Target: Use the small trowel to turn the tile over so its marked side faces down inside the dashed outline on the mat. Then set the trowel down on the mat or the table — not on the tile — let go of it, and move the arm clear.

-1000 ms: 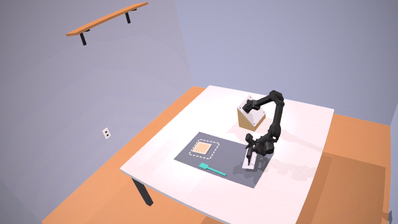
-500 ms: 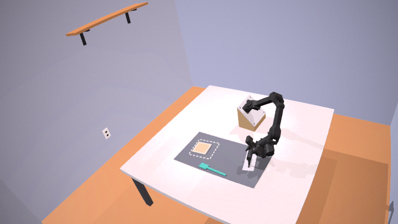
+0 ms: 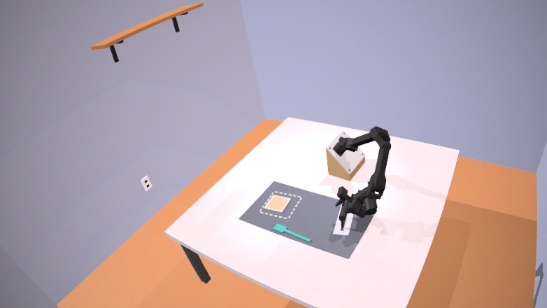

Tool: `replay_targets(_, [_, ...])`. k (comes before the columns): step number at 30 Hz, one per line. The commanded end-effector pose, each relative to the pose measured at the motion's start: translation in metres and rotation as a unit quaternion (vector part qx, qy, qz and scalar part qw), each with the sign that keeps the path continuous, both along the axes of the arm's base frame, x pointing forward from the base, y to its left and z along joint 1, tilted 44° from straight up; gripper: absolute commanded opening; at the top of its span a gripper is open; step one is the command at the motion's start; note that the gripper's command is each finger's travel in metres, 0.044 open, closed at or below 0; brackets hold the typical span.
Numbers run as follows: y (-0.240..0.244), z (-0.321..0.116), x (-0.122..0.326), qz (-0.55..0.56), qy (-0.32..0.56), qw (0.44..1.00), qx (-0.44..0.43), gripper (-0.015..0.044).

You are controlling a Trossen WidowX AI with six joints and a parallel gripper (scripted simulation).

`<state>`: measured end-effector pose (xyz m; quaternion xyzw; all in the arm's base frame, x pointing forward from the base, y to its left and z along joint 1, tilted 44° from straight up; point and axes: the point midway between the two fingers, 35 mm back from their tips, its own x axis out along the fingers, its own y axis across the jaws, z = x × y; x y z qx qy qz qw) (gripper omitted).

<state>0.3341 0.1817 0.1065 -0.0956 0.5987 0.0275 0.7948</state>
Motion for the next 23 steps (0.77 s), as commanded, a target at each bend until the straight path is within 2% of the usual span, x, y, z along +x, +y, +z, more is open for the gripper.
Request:
replay_targets(1, [0.000, 0.000, 0.001, -0.002, -0.002, 1.000, -0.001, 0.0300])
replay_targets(4, [0.000, 0.004, 0.000, -0.002, -0.002, 1.000, -0.001, 0.0300])
replay_targets(13, [0.004, 0.054, -0.015, 0.000, -0.001, 1.000, 0.001, 0.0300])
replay_targets(17, [0.002, 0.059, -0.018, 0.000, -0.001, 1.000, 0.001, 0.0300])
replay_targets(23, [-0.059, 0.085, -0.053, 0.001, -0.001, 1.000, 0.001, 0.0300])
